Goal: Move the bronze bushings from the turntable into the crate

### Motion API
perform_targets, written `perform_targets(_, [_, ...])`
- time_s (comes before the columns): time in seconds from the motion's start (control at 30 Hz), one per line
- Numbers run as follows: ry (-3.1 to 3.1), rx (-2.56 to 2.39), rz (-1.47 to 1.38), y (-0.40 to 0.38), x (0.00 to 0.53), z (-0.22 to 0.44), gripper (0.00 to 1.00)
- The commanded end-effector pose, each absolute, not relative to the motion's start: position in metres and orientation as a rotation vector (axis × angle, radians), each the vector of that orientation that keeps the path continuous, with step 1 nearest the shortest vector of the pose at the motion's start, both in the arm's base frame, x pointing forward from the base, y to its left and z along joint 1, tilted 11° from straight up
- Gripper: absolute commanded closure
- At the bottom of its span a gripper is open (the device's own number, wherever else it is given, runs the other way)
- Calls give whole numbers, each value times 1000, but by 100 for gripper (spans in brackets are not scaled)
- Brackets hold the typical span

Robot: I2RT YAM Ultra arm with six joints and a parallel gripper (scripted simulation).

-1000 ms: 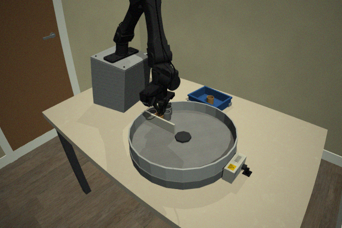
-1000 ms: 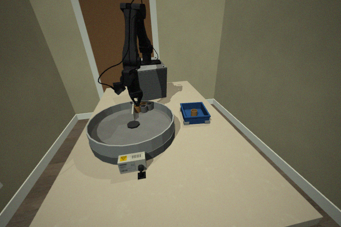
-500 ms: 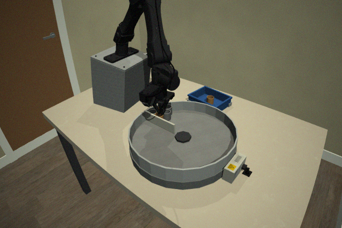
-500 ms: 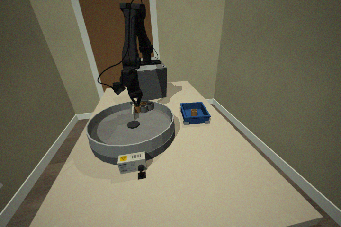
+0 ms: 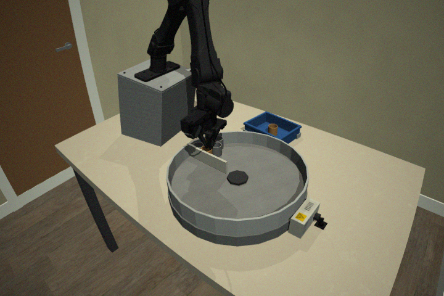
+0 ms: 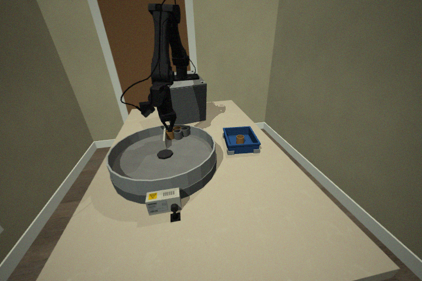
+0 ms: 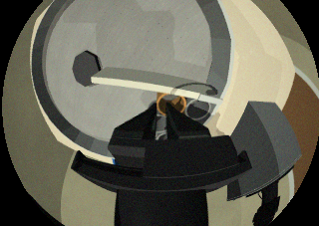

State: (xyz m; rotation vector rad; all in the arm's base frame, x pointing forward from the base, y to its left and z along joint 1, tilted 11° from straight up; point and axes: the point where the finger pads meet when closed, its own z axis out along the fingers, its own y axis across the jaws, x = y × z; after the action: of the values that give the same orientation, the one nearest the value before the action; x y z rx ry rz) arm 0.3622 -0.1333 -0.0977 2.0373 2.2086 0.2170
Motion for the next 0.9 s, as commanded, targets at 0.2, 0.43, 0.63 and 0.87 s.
perform_targets(0.2, [2199,2031,210,-136,371,-95,87])
perform_targets(0.43, [2182,2003,225,-137,378,-86,87])
perform_targets(0.63, [2182,2003,225,-137,378,-86,87])
perform_targets(0.87, [2182,2003,225,-137,378,-86,87])
